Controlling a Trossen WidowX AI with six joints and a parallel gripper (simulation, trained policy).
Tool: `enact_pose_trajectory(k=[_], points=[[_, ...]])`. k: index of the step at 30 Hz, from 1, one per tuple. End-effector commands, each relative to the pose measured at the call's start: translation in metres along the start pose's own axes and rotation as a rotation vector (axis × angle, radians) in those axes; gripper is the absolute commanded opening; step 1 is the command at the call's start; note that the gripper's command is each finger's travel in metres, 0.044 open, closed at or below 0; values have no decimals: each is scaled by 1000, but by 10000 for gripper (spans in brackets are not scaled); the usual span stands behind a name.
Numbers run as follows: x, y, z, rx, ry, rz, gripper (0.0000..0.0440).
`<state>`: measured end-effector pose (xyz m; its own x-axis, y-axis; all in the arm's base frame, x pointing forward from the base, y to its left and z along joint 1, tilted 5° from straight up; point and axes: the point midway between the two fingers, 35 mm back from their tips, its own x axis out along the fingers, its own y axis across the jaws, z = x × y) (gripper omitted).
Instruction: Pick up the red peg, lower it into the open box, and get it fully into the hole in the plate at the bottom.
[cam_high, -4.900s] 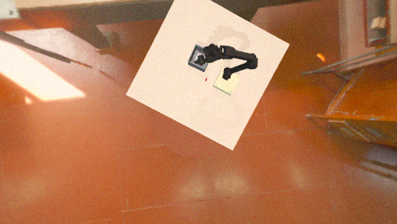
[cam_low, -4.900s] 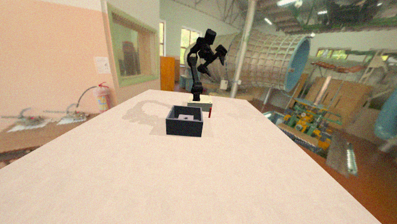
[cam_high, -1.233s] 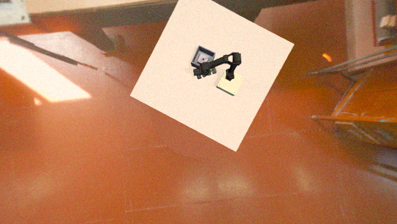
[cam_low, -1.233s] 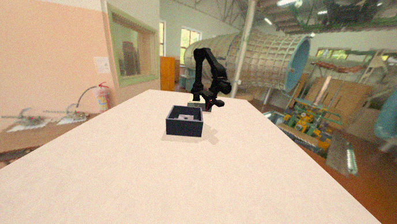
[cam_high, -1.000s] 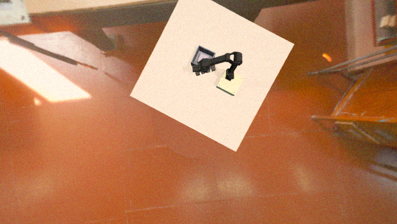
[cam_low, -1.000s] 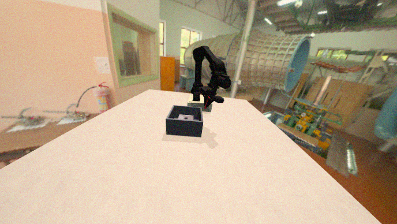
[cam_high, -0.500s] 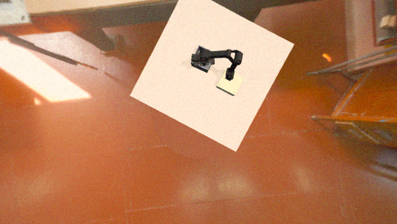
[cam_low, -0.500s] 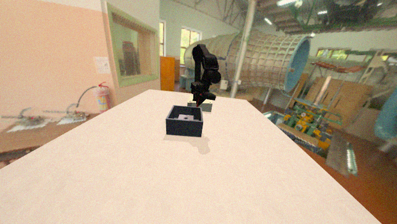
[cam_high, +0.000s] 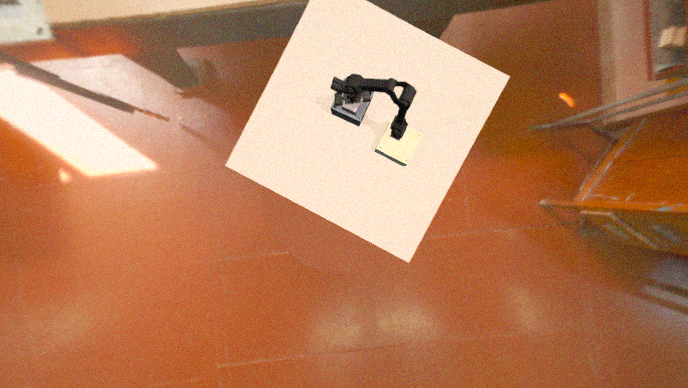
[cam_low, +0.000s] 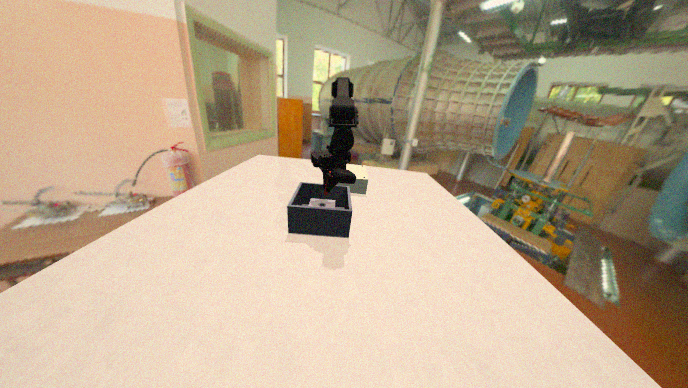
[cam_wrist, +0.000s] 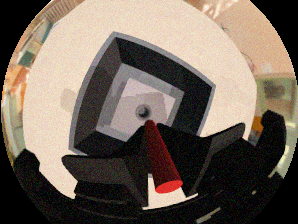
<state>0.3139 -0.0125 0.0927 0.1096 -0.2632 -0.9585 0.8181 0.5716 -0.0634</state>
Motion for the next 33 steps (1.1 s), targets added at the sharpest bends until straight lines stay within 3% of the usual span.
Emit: enact_pose_trajectory(k=[1, 9, 15, 19, 28, 33], points=[[11, 2, 8, -23, 20, 11, 0], [38, 3, 9, -94, 76, 25, 15], [53, 4, 8, -121, 123, 26, 149], [54, 10, 17, -131, 133, 46, 205], [42, 31, 41, -135, 162, 103, 440], [31, 50, 52, -143, 178, 161, 440]])
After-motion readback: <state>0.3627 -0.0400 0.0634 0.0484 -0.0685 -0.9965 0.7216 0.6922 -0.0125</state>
